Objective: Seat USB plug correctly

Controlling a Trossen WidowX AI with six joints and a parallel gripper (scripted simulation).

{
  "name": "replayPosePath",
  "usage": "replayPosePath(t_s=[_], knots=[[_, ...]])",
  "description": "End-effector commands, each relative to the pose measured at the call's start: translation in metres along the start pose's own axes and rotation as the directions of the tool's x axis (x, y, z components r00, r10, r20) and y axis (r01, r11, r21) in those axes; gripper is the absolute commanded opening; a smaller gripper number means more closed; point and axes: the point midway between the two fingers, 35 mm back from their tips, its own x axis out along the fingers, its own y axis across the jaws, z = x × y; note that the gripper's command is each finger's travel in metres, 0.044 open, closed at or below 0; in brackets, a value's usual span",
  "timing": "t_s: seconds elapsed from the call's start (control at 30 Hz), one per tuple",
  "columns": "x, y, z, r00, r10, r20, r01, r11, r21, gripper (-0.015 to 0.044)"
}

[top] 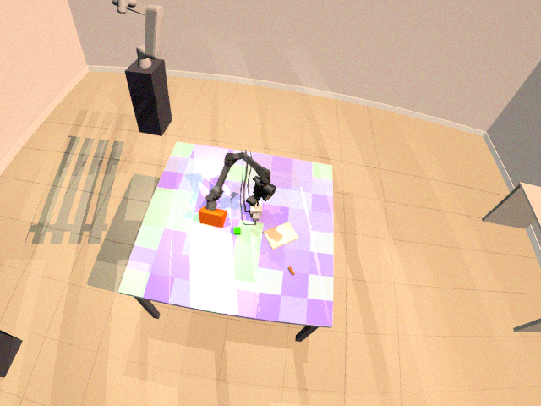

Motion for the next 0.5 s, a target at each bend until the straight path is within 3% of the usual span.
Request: replayPosePath(t_s=[0.0,0.47], knots=[[0.0002,-0.0001,0.0001,1.000,-0.001,0.001,0.001,0.994,0.112,0.0000],[0.0002,-0.0001,0.0001,1.000,-0.001,0.001,0.000,0.887,0.461,0.0000]])
